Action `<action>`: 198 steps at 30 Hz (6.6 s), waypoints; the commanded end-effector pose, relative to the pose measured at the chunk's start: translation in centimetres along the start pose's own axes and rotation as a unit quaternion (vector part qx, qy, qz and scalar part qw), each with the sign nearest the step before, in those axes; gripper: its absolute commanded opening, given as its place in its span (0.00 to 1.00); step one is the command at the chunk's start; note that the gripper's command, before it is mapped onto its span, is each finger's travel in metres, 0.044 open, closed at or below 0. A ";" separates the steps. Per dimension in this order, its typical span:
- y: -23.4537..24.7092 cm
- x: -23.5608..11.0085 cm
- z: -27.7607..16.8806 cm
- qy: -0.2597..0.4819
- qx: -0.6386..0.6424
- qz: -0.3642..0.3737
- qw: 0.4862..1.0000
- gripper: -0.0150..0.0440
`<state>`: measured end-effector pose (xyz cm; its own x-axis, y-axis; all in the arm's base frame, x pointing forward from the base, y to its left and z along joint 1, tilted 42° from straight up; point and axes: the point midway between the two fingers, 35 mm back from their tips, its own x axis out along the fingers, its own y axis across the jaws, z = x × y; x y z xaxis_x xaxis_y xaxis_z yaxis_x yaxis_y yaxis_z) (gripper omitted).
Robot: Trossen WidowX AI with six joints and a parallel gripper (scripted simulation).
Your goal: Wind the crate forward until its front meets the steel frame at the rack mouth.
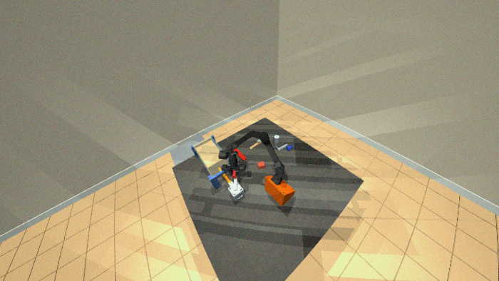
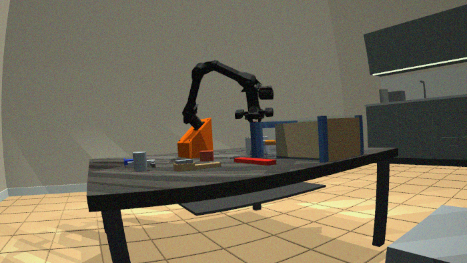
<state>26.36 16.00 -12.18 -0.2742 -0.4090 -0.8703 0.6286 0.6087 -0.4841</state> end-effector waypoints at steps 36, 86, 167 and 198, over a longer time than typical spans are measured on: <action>4.8 0.9 -1.6 -0.001 0.000 0.002 1.000 0.25; 8.4 2.9 -6.1 0.000 -0.001 0.004 1.000 0.25; 7.1 6.6 -14.6 0.003 -0.002 0.004 1.000 0.25; 6.2 7.1 -15.6 0.003 -0.003 0.004 1.000 0.25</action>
<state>19.43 27.28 -22.60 -0.2286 -0.3957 -0.8895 0.6541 0.6143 -0.4414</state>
